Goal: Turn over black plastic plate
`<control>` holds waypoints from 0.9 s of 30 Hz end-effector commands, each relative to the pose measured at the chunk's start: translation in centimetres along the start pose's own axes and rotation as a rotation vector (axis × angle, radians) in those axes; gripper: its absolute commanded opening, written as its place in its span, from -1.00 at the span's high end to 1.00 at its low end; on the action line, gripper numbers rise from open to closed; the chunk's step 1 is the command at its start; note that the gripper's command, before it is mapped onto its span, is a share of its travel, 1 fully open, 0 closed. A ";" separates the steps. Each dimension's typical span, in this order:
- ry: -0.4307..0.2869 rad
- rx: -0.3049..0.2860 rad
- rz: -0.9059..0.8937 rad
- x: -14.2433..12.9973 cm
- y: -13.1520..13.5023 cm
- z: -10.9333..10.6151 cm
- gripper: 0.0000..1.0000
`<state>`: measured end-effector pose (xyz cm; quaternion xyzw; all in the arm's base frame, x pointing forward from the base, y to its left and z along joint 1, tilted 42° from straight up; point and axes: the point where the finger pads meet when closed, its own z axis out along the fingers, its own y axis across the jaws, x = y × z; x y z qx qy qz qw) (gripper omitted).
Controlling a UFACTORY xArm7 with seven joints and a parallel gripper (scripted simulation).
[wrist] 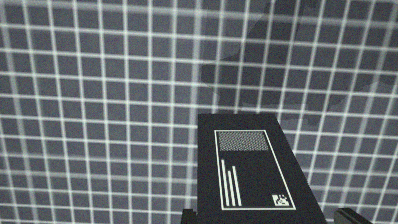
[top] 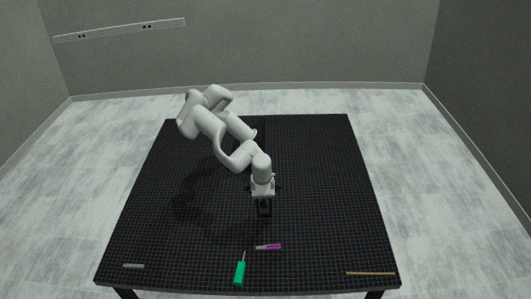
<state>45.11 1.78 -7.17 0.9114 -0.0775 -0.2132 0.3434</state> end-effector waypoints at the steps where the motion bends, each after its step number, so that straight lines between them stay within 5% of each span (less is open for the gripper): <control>1: 0.011 0.003 0.000 1.0 -0.1 -0.6 -0.64; 27: 0.083 0.003 0.000 4.9 -0.1 -1.5 -0.64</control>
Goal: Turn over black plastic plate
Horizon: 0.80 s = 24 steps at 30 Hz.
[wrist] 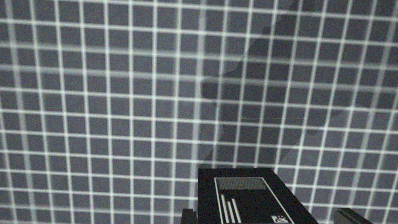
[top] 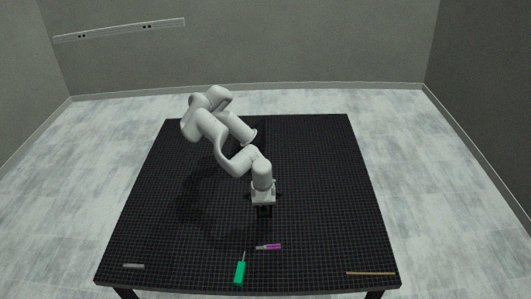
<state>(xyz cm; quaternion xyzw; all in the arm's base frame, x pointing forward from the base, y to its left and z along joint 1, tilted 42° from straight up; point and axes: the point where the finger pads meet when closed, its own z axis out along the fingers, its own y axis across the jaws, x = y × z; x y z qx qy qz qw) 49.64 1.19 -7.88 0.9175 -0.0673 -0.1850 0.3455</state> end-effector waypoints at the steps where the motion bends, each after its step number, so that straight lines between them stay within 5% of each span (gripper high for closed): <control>1: 0.028 0.002 -0.001 0.7 -0.1 -0.3 -0.64; 24: 0.081 0.003 -0.001 4.4 -0.1 0.3 -0.64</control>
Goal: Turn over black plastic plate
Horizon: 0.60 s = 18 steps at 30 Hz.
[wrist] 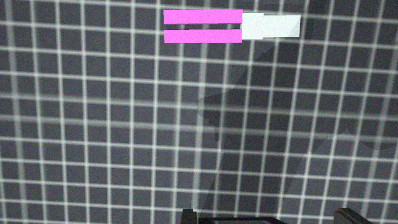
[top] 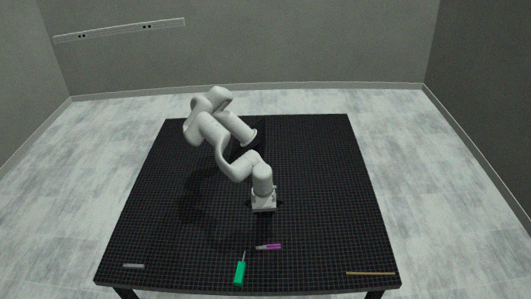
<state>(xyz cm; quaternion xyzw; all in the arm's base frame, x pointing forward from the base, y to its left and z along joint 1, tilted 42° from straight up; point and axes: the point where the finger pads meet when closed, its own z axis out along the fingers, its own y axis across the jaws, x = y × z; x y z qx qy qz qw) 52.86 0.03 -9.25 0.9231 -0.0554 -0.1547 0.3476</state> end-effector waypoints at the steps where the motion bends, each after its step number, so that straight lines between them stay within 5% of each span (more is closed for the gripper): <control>1: 0.014 0.003 0.000 1.0 -0.1 0.1 -0.64; 18: 0.054 0.003 0.000 3.0 -0.1 1.2 -0.64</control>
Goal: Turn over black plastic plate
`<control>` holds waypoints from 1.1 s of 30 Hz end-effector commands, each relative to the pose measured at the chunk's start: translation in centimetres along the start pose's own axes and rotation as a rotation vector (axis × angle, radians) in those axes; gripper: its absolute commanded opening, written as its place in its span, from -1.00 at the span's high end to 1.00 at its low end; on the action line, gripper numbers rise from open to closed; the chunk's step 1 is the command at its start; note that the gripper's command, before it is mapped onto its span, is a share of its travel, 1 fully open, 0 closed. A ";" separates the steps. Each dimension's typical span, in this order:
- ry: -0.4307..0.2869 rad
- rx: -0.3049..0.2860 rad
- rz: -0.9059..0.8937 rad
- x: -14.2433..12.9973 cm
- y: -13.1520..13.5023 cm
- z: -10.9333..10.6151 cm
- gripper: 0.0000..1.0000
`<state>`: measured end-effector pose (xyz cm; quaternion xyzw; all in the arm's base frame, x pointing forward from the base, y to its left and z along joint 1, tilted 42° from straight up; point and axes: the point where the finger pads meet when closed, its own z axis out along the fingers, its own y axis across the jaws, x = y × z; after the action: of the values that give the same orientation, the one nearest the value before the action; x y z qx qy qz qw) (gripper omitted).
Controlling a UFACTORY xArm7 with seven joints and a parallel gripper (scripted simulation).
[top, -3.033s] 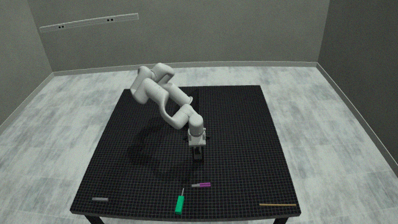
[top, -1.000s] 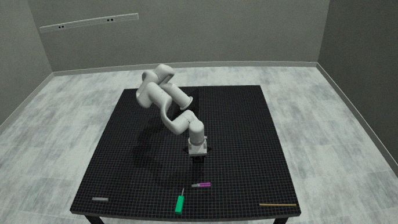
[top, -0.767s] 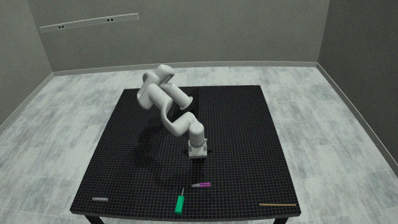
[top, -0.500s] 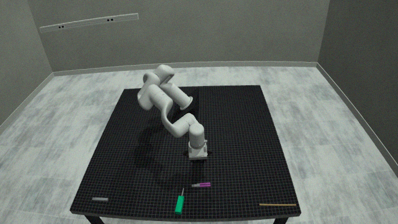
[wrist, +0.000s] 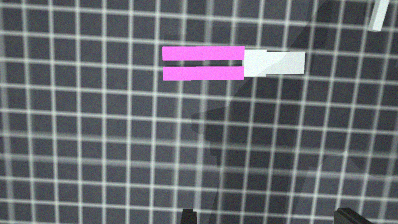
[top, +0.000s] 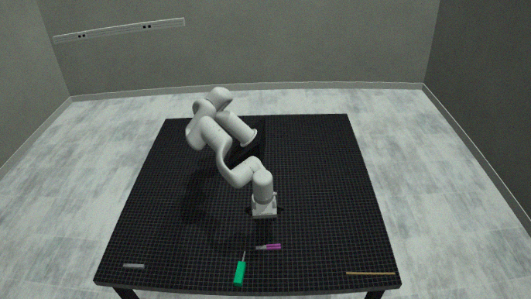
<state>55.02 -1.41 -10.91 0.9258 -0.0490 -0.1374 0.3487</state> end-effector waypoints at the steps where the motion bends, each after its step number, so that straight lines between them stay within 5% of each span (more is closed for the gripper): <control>1: 0.029 0.003 0.000 0.5 -0.1 0.0 -0.64; 33: 0.108 0.003 0.000 3.9 -0.1 3.8 -0.64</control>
<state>57.35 -4.44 -14.45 0.9310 -0.0336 -0.0970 0.3503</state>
